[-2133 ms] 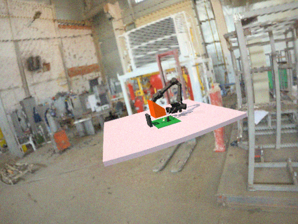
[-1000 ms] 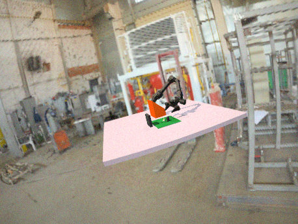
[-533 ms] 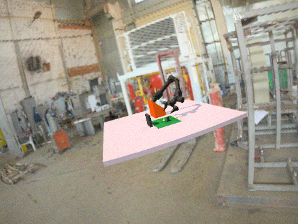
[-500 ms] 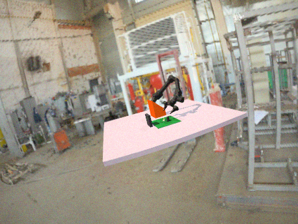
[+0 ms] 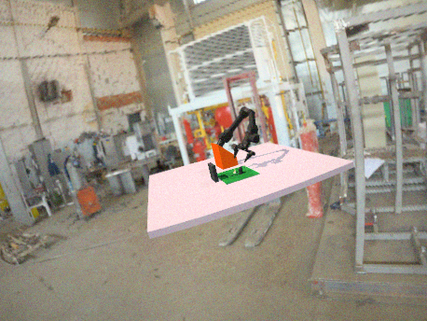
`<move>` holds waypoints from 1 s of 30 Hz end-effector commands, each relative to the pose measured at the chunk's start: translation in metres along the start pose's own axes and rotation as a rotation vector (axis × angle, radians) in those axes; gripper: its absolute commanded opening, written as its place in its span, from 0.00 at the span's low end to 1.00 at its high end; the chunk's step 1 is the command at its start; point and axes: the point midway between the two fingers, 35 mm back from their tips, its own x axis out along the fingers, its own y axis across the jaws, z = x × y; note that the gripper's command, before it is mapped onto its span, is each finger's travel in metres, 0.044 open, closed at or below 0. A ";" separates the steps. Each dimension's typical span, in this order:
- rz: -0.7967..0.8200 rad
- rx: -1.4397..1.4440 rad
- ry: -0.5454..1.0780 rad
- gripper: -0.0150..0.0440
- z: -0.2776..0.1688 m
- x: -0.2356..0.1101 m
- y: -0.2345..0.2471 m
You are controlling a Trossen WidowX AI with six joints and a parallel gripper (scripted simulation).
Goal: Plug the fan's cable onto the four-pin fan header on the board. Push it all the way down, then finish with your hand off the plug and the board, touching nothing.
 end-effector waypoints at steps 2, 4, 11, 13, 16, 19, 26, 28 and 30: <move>0.043 -0.029 0.099 1.00 0.003 -0.005 0.000; 0.064 -0.038 0.135 1.00 0.004 -0.008 0.001; 0.154 -0.070 0.248 1.00 0.008 -0.019 0.003; 0.185 -0.079 0.278 1.00 0.010 -0.022 0.004; 0.234 -0.092 0.319 1.00 0.013 -0.028 0.005; 0.287 -0.104 0.357 1.00 0.016 -0.035 0.006; 0.421 -0.130 0.427 1.00 0.026 -0.052 0.008; 0.375 -0.119 0.404 1.00 0.022 -0.046 0.007; 0.375 -0.119 0.404 1.00 0.022 -0.046 0.007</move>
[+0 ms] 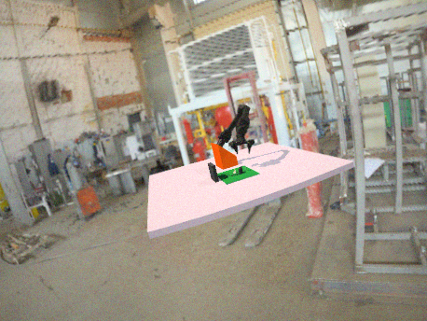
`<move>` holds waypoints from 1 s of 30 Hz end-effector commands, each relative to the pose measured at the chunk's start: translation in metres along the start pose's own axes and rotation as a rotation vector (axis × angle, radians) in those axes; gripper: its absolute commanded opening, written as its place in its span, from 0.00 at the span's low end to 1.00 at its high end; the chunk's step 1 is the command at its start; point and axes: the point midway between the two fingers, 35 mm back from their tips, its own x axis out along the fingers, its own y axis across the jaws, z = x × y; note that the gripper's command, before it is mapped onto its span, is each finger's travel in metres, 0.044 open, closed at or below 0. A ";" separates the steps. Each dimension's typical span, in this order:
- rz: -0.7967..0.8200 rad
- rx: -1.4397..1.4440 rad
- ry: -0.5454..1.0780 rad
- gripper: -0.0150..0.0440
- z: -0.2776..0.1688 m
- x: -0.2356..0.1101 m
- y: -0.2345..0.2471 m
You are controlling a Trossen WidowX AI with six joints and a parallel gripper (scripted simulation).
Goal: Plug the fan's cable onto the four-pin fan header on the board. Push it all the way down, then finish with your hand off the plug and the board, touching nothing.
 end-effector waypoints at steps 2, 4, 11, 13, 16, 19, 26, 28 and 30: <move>-0.007 -0.013 -0.001 1.00 -0.001 0.002 0.000; -0.005 -0.135 0.000 1.00 0.003 0.000 0.001; 0.004 -0.774 0.003 1.00 0.023 -0.009 0.003; 0.008 -0.957 0.003 1.00 0.029 -0.012 0.003; 0.013 -1.231 0.001 1.00 0.037 -0.016 0.003; 0.019 -1.450 -0.002 1.00 0.046 -0.020 0.002; 0.026 -1.775 -0.009 1.00 0.057 -0.025 0.001; 0.028 -1.869 -0.011 1.00 0.060 -0.026 0.001; 0.030 -1.963 -0.014 1.00 0.063 -0.027 0.001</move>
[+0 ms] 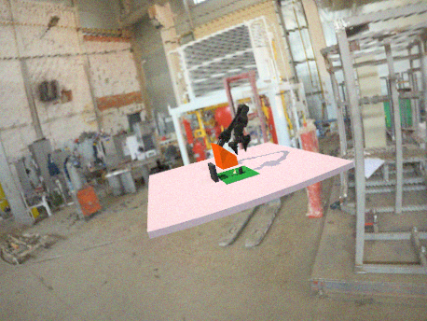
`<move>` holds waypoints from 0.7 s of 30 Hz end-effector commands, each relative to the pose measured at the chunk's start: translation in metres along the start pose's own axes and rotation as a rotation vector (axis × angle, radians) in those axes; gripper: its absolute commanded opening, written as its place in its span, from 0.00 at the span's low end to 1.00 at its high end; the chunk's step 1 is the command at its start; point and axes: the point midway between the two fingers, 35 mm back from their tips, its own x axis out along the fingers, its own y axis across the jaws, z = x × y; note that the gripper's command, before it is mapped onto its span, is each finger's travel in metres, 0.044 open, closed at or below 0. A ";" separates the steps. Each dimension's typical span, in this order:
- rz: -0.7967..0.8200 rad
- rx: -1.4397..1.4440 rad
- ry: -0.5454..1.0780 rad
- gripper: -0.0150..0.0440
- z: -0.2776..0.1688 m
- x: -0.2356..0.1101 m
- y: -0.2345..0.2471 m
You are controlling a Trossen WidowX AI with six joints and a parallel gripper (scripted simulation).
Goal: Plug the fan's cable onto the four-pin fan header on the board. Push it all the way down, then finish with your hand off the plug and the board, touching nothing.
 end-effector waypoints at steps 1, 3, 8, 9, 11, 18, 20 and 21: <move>0.012 -0.759 -0.017 1.00 0.005 -0.011 -0.027; 0.012 -0.850 -0.020 1.00 0.006 -0.013 -0.031; 0.011 -1.085 -0.027 1.00 0.007 -0.016 -0.038; 0.010 -1.131 -0.028 1.00 0.007 -0.017 -0.039; 0.009 -1.226 -0.031 1.00 0.007 -0.018 -0.042; 0.003 -1.553 -0.042 1.00 0.008 -0.023 -0.052; 0.001 -1.649 -0.045 1.00 0.008 -0.024 -0.055; 0.000 -1.696 -0.046 1.00 0.008 -0.024 -0.056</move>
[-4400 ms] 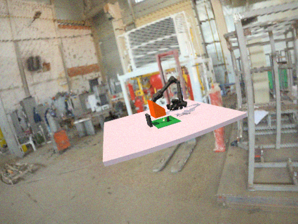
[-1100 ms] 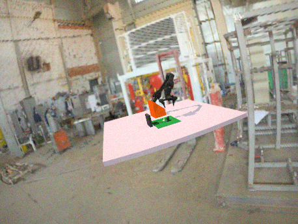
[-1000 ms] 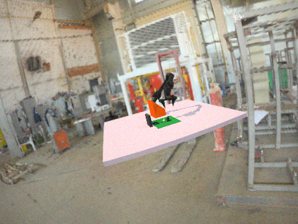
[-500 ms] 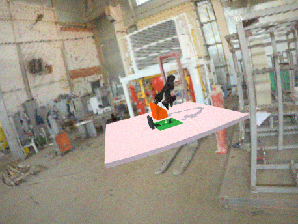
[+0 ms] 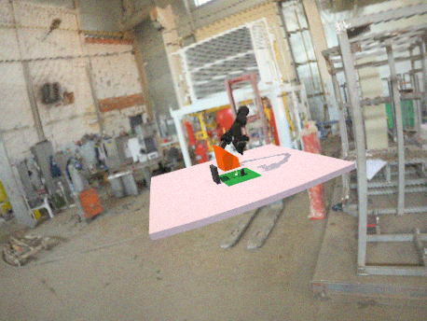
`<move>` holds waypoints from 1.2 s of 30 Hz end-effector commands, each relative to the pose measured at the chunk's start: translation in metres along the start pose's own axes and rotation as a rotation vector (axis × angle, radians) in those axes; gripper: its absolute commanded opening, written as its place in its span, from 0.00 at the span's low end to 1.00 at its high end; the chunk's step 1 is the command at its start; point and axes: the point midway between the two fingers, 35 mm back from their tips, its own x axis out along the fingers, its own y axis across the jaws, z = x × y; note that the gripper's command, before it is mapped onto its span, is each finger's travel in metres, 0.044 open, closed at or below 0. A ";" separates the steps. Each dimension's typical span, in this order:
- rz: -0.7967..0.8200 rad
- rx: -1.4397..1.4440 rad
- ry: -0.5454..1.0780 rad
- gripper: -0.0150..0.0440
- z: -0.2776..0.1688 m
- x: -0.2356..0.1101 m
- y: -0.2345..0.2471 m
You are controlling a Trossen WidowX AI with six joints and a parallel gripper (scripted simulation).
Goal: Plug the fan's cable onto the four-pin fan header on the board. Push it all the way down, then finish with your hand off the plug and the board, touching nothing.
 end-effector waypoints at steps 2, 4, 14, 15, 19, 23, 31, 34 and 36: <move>-0.014 -0.809 -0.027 1.00 -0.022 -0.011 -0.017; -0.017 -0.906 -0.027 1.00 -0.024 -0.012 -0.018; -0.018 -0.967 -0.027 1.00 -0.024 -0.013 -0.018; -0.018 -0.967 -0.027 1.00 -0.024 -0.013 -0.018; -0.018 -0.967 -0.027 1.00 -0.024 -0.013 -0.018; -0.018 -0.967 -0.027 1.00 -0.024 -0.013 -0.018; -0.019 -0.967 -0.026 1.00 -0.023 0.058 -0.022; -0.020 -0.967 -0.031 1.00 -0.020 0.087 -0.018; -0.020 -0.967 -0.031 1.00 -0.020 0.087 -0.018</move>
